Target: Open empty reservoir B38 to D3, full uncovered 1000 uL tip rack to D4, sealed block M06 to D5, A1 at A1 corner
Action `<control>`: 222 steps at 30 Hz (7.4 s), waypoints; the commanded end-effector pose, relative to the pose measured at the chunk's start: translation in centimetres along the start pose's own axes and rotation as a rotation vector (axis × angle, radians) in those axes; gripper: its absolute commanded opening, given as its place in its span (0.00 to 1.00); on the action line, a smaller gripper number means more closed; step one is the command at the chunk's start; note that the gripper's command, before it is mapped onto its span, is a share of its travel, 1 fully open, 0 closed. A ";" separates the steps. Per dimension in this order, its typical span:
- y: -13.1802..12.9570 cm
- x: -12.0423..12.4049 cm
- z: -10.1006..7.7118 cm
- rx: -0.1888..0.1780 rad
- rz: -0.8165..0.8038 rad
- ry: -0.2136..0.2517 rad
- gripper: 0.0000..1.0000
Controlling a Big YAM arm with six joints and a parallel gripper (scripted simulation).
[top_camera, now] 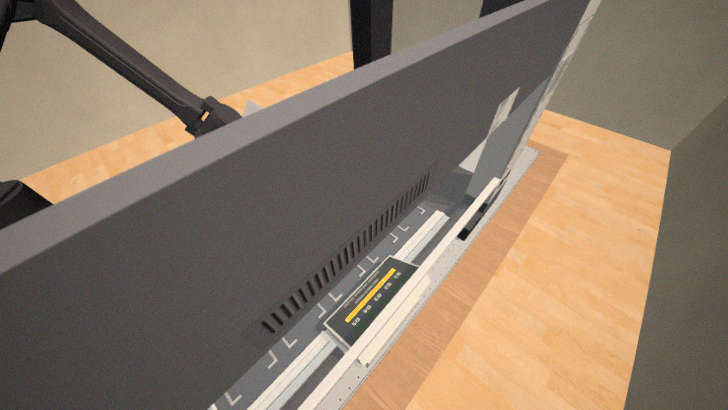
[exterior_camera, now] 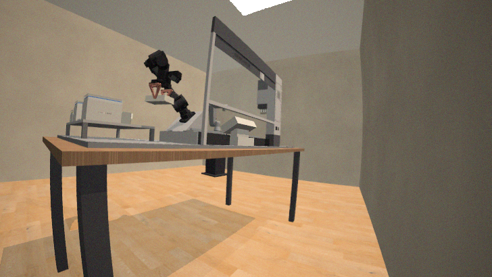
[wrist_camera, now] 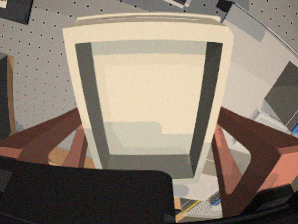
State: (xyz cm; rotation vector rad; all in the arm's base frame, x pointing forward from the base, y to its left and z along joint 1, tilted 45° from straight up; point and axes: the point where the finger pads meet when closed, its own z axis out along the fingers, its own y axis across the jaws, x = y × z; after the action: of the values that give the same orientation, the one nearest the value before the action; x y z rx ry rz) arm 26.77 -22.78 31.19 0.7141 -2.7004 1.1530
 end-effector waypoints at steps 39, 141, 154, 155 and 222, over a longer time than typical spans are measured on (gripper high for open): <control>-2.1 0.2 -2.3 0.052 -0.494 -0.022 0.00; 13.8 -6.2 -0.4 0.005 -1.142 -0.002 0.00; 16.2 -7.2 -0.4 0.006 -1.142 -0.002 0.00; 16.4 -7.3 -0.4 0.006 -1.142 -0.002 0.00; 25.8 -14.1 -1.4 0.027 -1.082 -0.037 0.00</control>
State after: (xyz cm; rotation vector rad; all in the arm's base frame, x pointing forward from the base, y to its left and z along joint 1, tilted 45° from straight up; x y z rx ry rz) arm 24.64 -2.08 10.14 1.8413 -1.6890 0.7836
